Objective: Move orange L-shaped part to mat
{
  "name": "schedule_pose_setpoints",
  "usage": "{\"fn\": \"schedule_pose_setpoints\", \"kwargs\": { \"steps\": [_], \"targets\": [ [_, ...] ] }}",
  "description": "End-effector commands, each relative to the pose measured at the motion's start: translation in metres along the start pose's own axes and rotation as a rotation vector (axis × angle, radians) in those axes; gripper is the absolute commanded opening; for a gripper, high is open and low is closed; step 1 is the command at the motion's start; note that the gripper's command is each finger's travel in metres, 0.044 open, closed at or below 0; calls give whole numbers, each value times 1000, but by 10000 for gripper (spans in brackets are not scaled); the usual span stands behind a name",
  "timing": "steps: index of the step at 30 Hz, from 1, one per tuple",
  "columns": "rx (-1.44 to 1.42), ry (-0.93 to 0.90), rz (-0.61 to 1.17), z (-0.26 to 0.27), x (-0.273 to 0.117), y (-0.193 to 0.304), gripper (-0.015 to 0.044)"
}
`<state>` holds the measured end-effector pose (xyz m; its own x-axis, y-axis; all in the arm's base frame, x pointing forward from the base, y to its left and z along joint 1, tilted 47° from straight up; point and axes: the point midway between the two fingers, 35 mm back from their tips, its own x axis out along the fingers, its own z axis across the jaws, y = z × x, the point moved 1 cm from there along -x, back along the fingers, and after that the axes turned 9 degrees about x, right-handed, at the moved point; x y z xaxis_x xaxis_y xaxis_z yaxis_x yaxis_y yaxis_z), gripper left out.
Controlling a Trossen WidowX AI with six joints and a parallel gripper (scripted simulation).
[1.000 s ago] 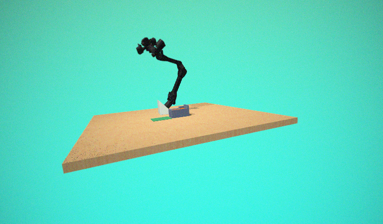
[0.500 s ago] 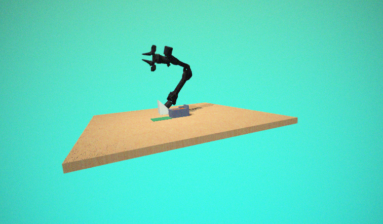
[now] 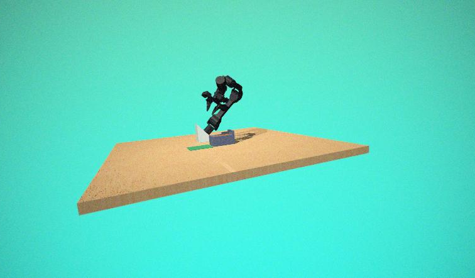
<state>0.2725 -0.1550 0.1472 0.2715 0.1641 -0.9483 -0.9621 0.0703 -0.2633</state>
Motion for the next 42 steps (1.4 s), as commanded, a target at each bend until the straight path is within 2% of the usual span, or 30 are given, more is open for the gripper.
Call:
{"fn": "schedule_pose_setpoints", "kwargs": {
  "steps": [1, 4, 6, 15, 22, 42],
  "targets": [
    [76, -288, 84, 75, -8, 19, 180],
    [153, -483, 165, 125, -24, 33, 180],
    [178, -535, 190, 138, -29, 37, 180],
    [177, -542, 193, 141, -24, 37, 180],
    [165, -613, 235, 177, 29, 47, 180],
    [164, -615, 236, 192, 49, 51, 180]
  ]
}}
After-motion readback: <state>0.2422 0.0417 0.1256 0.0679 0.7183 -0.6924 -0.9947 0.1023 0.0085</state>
